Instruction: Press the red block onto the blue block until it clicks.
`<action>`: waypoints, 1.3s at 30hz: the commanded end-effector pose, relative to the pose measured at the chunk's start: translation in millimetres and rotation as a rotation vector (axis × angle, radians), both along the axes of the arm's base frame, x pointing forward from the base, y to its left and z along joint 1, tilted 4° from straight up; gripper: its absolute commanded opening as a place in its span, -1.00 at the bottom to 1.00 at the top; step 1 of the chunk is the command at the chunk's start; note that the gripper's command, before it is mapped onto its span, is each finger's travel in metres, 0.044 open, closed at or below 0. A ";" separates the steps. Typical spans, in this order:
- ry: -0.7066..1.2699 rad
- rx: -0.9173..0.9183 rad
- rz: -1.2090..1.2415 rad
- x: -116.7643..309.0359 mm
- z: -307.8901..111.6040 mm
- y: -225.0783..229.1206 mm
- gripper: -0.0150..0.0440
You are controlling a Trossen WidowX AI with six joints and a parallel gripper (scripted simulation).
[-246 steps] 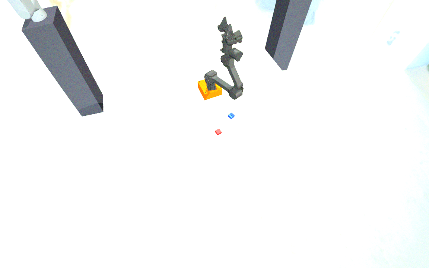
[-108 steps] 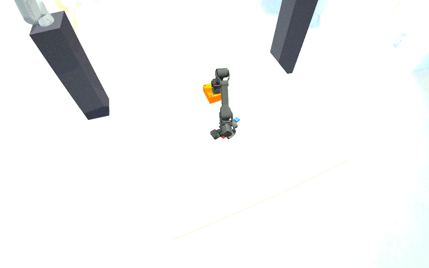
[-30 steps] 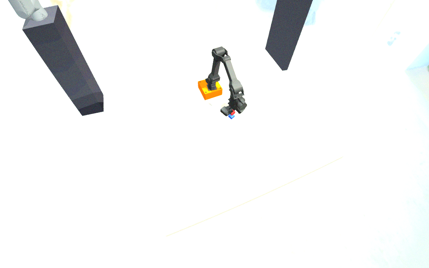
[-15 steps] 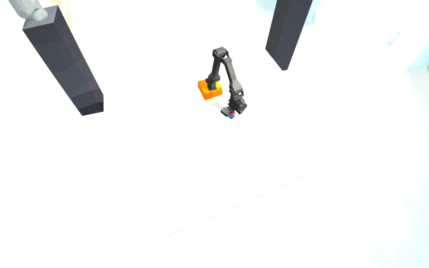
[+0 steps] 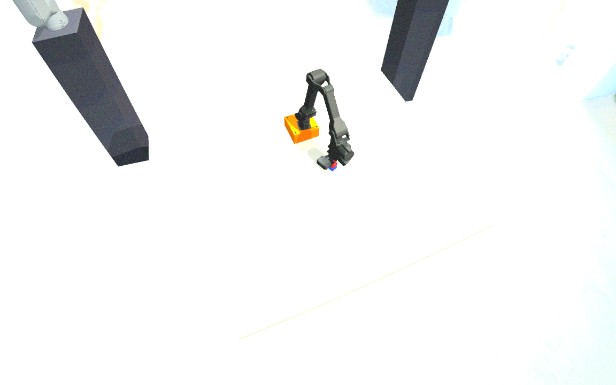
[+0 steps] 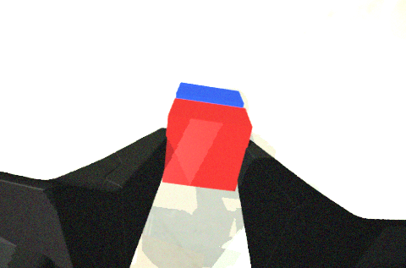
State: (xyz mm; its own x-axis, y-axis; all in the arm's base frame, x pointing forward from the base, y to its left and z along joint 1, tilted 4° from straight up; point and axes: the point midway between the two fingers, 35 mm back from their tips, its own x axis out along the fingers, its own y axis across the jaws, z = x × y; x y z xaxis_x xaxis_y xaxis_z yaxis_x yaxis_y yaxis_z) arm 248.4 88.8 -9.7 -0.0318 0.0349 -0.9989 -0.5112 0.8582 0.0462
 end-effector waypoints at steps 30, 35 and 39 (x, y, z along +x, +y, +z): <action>0.001 0.001 -0.001 0.3 -5.4 0.0 -0.05; 0.001 0.001 -0.001 0.3 -5.4 0.0 0.25; 0.001 0.001 -0.001 0.3 -5.4 0.0 0.25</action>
